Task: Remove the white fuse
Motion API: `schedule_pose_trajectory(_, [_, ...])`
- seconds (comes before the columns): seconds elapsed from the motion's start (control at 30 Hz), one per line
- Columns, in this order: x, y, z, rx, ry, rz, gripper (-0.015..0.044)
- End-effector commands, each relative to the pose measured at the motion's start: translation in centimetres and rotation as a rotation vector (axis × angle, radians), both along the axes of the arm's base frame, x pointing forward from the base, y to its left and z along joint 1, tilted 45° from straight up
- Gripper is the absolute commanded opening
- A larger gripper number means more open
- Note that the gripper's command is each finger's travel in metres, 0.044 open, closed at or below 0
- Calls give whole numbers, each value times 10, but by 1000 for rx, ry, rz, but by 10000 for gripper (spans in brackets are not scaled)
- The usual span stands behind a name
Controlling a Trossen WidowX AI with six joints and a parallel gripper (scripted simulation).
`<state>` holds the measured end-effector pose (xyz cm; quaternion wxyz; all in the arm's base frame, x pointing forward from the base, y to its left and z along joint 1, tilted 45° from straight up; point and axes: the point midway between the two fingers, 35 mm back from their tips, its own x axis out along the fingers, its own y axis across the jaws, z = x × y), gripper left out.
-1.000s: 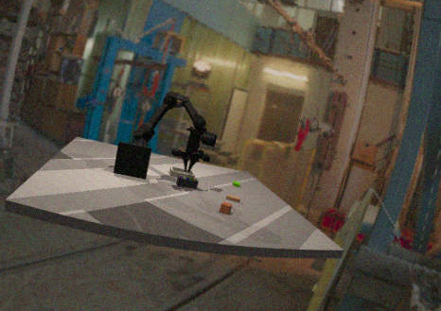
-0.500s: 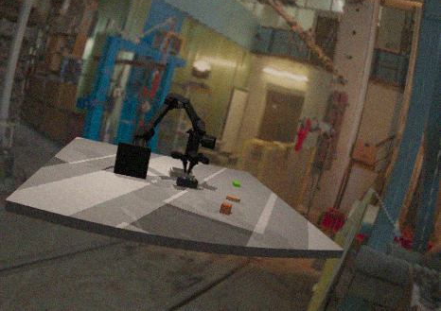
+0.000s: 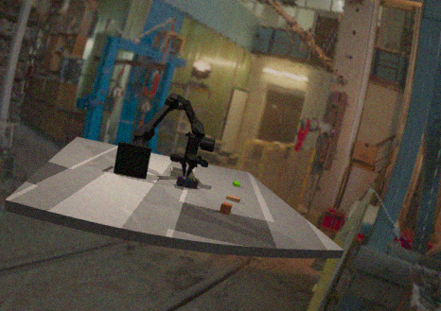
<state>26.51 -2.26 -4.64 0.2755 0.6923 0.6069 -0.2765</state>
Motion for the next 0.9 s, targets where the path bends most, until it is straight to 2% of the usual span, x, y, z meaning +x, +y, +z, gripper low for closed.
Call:
schedule_pose_trajectory(0.0, [-1,3,-2,7,3,-2,60])
schedule_pose_trajectory(0.87, [0,11,-9,8,3,-2,60])
